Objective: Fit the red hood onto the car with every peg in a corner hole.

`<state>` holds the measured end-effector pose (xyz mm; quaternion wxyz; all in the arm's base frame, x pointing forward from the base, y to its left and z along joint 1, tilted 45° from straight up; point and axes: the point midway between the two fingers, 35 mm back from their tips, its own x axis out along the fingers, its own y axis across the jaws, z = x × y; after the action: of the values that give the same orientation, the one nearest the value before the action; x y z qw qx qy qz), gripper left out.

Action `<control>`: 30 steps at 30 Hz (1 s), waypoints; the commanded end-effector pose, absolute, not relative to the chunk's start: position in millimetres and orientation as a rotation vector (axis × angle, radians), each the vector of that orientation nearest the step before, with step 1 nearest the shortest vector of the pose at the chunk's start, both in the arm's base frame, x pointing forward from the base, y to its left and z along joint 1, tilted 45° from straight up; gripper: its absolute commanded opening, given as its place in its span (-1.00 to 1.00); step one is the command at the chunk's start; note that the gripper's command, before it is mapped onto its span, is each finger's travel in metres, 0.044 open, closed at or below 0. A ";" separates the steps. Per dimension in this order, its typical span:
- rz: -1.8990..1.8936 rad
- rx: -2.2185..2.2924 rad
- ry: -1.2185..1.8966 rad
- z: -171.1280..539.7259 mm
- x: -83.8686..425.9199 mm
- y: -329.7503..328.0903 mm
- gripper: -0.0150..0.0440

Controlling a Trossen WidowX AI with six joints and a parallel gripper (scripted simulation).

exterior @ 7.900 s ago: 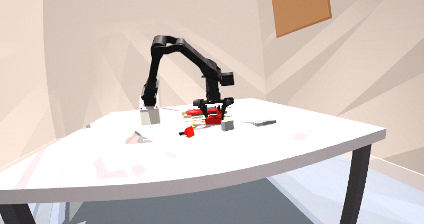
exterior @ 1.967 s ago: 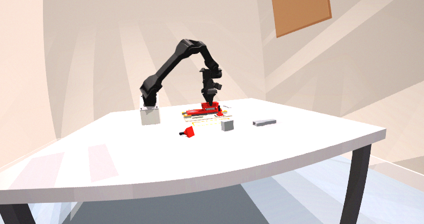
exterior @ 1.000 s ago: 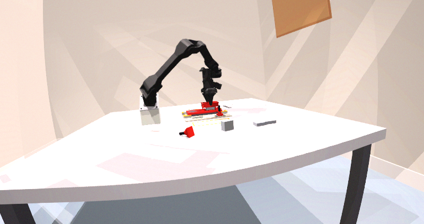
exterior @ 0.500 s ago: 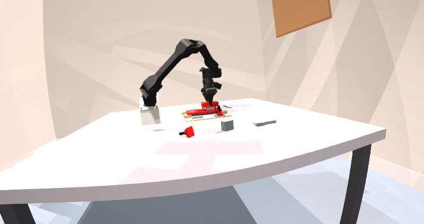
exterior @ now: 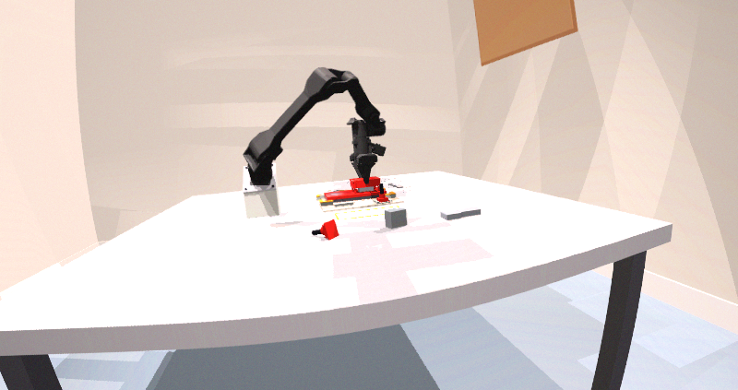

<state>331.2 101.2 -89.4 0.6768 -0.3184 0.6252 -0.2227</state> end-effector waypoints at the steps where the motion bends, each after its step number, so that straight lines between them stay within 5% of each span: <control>1: -0.499 -0.717 1.407 -90.7 331.4 99.7 -0.49; 30: -0.499 -0.717 1.406 -99.8 333.4 90.5 -0.49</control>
<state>333.5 92.5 -98.3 0.6778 -0.3163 0.6256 -0.2216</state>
